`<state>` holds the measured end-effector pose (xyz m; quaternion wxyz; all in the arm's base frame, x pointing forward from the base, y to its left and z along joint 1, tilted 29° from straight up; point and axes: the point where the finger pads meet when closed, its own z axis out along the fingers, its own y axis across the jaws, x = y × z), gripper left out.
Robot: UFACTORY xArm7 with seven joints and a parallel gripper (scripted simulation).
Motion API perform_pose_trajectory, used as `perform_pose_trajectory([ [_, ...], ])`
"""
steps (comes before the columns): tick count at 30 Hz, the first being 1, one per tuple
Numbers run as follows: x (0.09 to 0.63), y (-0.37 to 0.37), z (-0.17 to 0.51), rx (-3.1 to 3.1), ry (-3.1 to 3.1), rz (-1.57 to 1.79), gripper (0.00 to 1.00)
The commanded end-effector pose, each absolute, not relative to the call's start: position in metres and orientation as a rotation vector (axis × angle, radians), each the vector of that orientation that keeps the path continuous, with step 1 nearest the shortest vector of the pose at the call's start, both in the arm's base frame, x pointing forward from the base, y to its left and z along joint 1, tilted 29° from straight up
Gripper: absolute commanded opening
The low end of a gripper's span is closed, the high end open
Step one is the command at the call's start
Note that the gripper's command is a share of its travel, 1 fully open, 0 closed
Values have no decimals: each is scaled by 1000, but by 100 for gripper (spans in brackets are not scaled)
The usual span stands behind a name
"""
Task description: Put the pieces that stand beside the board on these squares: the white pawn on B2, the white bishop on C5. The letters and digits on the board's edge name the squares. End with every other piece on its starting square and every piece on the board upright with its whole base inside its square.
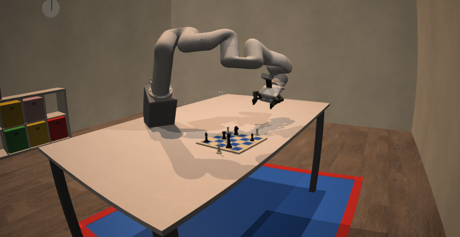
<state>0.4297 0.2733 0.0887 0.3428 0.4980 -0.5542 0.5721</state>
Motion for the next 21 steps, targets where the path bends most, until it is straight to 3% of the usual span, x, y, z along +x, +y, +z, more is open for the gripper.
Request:
perform_pose_trajectory([
  [1, 454, 263, 89, 1424, -1650, 1387, 100],
  [21, 487, 252, 133, 1480, -2434, 1021, 100],
])
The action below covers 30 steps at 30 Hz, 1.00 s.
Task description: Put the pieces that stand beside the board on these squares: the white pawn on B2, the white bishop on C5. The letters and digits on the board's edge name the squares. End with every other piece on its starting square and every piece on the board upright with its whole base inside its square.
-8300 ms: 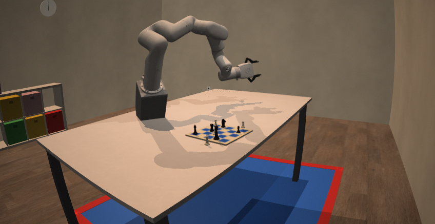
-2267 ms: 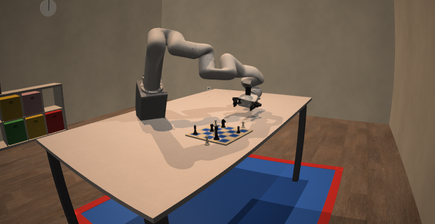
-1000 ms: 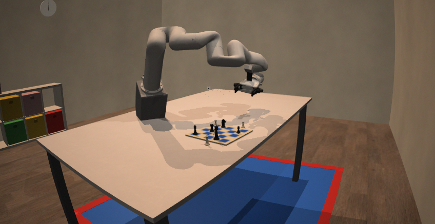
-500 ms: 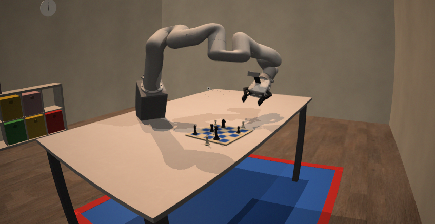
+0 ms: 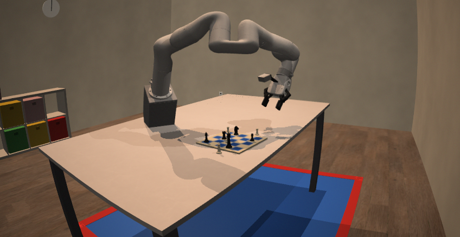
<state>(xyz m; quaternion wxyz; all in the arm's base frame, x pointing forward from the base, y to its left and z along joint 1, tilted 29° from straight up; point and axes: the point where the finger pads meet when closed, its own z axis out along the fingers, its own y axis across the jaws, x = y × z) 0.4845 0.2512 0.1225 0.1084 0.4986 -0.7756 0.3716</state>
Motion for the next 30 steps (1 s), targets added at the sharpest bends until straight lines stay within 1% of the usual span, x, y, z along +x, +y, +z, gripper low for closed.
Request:
perform_pose_trajectory([
  [1, 487, 252, 133, 1480, -2434, 1021, 100],
  [3, 487, 251, 143, 1455, -2549, 967, 100],
  [6, 487, 251, 143, 1455, -2549, 967, 100],
  [7, 486, 249, 152, 1422, -2660, 914, 100],
  [10, 486, 249, 152, 1422, -2660, 914, 100],
  [14, 481, 246, 167, 1333, -2863, 815, 100],
  [30, 470, 236, 178, 1159, -3108, 692, 100],
])
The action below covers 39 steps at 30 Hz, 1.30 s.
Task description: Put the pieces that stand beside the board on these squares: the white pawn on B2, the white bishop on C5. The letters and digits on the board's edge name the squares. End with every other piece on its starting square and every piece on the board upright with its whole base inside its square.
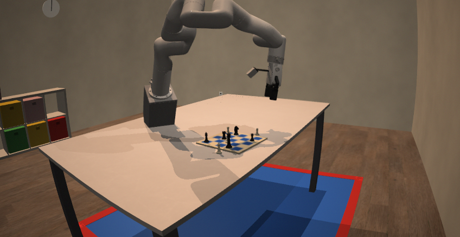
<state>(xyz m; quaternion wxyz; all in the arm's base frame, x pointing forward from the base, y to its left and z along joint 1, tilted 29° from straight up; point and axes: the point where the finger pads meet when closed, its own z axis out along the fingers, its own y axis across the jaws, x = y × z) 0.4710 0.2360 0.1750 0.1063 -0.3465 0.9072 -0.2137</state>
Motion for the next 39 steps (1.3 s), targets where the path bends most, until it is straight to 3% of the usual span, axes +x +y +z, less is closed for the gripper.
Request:
perform_pose_trajectory([
  [1, 466, 232, 179, -916, 2655, -552, 100],
  [39, 449, 202, 163, -577, 2654, -424, 100],
])
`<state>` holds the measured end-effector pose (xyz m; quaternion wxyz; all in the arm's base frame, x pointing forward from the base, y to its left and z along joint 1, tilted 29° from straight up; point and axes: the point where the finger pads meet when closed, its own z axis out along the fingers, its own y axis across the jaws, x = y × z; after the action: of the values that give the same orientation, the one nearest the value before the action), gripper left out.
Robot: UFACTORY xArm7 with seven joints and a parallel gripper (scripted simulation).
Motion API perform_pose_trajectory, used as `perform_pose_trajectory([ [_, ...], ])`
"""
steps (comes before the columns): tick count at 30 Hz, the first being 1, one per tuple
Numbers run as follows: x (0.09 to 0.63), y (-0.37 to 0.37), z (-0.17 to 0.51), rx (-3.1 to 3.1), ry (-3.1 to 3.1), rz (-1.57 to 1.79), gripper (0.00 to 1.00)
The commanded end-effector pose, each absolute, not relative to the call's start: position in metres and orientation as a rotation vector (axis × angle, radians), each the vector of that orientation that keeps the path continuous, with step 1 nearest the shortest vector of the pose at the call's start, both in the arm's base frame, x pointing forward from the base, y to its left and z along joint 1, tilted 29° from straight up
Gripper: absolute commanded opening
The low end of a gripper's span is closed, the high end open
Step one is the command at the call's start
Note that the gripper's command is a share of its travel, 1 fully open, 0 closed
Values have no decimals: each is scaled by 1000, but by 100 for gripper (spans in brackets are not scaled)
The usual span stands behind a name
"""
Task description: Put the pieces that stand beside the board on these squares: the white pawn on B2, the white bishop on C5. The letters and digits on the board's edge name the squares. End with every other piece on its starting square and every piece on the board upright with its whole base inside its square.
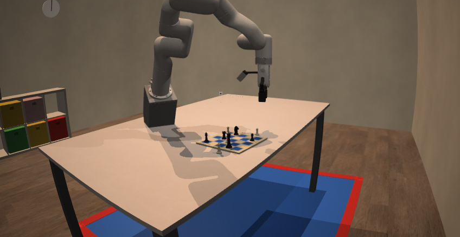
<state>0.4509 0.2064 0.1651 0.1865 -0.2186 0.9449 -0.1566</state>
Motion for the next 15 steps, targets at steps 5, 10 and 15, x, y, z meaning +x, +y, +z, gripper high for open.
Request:
perform_pose_trajectory([
  [5, 449, 202, 163, -577, 2654, -424, 100],
  [10, 449, 202, 163, -577, 2654, -424, 100],
  [15, 447, 198, 160, -541, 2654, -415, 100],
])
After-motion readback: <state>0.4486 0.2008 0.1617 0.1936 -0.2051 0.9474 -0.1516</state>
